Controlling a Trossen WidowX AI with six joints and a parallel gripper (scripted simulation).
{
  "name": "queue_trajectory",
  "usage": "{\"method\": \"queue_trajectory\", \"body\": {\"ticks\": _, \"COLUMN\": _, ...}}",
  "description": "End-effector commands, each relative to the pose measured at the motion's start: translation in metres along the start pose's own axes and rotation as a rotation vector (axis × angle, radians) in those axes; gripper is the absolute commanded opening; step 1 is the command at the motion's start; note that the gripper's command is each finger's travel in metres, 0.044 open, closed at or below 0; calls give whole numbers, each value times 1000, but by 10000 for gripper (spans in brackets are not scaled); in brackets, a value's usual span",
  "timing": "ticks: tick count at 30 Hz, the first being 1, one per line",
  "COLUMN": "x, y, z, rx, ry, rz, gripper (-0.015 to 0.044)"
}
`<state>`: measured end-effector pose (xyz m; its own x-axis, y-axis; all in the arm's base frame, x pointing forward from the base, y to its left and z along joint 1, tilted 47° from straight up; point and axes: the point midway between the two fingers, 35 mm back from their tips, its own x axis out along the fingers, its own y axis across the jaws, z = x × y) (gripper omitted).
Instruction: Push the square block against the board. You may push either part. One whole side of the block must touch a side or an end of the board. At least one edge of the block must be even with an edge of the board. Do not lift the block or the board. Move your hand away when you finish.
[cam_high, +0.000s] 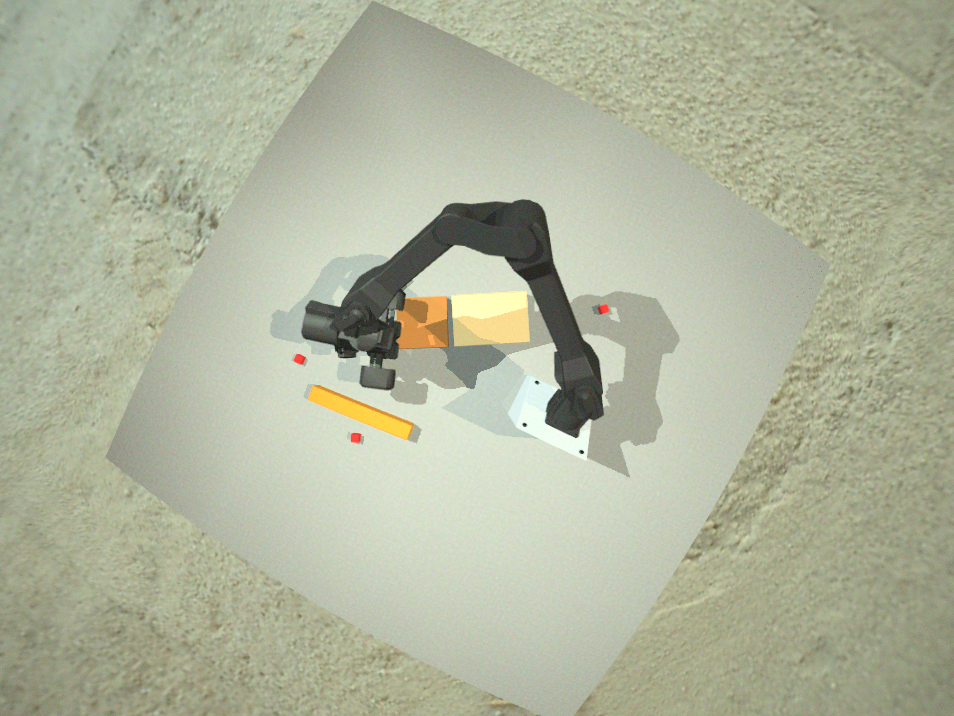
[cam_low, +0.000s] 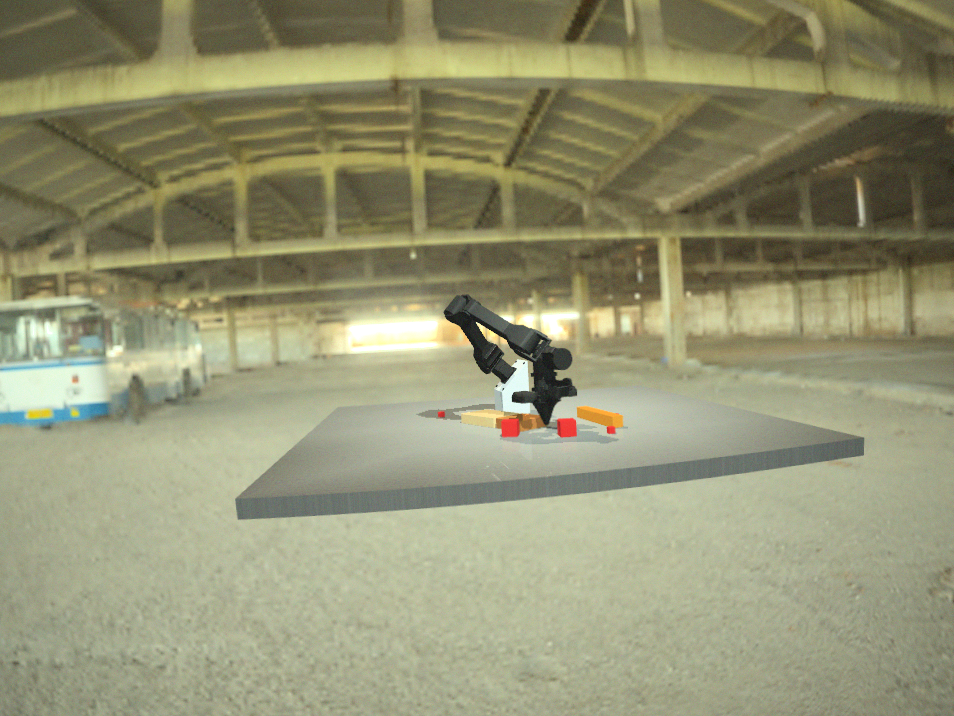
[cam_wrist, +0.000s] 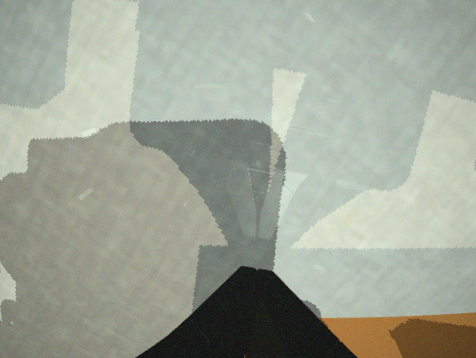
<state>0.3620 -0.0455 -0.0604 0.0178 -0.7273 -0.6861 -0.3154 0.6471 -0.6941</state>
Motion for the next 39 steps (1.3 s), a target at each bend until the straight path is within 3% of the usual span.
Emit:
{"method": "queue_trajectory", "body": {"ticks": 1, "x": 0, "y": -1, "z": 6, "rx": -5, "ry": 1, "rz": -5, "gripper": 0}}
{"method": "queue_trajectory", "body": {"ticks": 26, "x": 1, "y": 0, "z": 45, "rx": -3, "ry": -1, "rz": -5, "gripper": 0}}
{"method": "queue_trajectory", "body": {"ticks": 31, "x": -51, "y": 1, "z": 41, "rx": -3, "ry": -1, "rz": -2, "gripper": 0}}
{"method": "queue_trajectory", "body": {"ticks": 39, "x": -53, "y": -8, "z": 36, "rx": -54, "ry": -10, "rz": -7, "gripper": 0}}
